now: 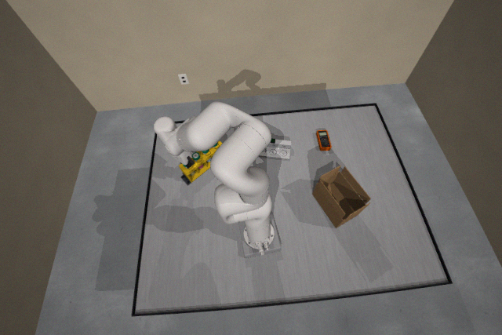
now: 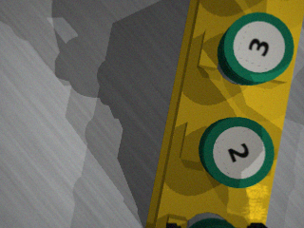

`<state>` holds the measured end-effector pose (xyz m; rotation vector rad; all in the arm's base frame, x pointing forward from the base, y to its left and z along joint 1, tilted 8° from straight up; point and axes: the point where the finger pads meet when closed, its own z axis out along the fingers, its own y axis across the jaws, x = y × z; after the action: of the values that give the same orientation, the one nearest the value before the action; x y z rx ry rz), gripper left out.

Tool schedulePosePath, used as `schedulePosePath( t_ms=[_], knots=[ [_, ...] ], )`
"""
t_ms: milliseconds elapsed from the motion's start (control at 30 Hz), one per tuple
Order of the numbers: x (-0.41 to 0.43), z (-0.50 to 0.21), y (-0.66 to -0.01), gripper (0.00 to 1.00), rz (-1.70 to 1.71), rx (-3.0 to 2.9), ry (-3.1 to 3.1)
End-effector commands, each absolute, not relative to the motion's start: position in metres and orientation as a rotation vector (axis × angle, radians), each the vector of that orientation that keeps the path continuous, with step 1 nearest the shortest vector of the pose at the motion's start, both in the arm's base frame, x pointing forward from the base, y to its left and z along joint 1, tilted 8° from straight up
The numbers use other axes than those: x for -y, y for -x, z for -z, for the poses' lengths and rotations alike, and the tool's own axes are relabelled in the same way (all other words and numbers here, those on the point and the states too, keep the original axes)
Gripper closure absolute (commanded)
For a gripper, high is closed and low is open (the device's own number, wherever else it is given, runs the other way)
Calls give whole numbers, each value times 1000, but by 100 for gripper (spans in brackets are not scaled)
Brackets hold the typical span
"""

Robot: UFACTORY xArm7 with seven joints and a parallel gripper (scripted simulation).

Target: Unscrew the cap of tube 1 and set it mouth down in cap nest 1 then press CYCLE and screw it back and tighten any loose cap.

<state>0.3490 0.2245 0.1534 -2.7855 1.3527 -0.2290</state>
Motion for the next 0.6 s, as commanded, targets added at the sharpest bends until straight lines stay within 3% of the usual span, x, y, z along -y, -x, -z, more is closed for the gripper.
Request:
schedulePosePath(
  t_ms=[0, 133, 167, 500, 567],
  knots=[
    [-225, -155, -350, 100, 210, -1263, 2815],
    [-225, -154, -350, 100, 210, -1263, 2815],
    [-225, -154, -350, 54, 210, -1263, 2815],
    [-225, -155, -350, 54, 210, -1263, 2815],
    [-225, -155, -350, 54, 203, -1488, 2691]
  ],
)
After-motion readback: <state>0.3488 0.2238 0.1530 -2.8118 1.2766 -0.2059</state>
